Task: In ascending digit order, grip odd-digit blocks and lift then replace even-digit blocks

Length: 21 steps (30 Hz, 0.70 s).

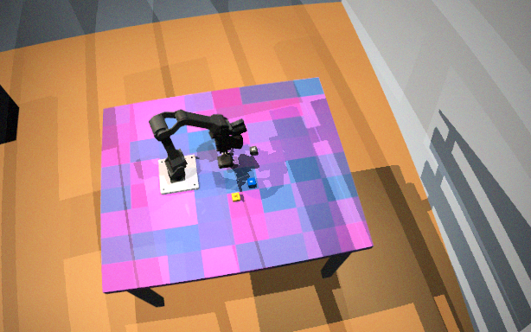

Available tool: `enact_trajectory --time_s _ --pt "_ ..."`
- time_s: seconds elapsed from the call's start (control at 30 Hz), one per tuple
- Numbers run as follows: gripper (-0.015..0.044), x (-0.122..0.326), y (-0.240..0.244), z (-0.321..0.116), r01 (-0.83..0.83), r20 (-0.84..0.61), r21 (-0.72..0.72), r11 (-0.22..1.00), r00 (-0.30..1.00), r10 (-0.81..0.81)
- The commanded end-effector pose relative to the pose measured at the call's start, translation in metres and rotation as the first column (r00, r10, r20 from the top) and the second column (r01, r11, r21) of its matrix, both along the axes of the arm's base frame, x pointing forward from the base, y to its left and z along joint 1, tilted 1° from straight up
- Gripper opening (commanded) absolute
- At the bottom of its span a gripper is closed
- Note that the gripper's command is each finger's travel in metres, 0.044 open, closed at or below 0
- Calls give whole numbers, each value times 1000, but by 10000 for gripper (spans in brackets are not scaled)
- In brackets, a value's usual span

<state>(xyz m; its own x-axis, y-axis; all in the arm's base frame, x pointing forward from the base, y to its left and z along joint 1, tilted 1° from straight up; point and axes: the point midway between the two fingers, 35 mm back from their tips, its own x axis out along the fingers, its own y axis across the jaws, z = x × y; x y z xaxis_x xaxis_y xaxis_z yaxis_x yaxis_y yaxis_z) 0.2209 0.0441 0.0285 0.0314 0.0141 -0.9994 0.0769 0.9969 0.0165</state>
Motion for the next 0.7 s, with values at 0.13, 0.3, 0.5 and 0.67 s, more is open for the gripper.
enact_trajectory --time_s 0.13,0.3,0.5,0.67 --pt "400 0 0 0 4 2 -2 1000 1000 -4" --pt "400 0 -1 33 4 2 -2 1000 1000 -4" --pt "348 1 -1 45 6 4 -2 1000 1000 -6" --pt "216 -2 -1 109 6 4 -2 1000 1000 -6"
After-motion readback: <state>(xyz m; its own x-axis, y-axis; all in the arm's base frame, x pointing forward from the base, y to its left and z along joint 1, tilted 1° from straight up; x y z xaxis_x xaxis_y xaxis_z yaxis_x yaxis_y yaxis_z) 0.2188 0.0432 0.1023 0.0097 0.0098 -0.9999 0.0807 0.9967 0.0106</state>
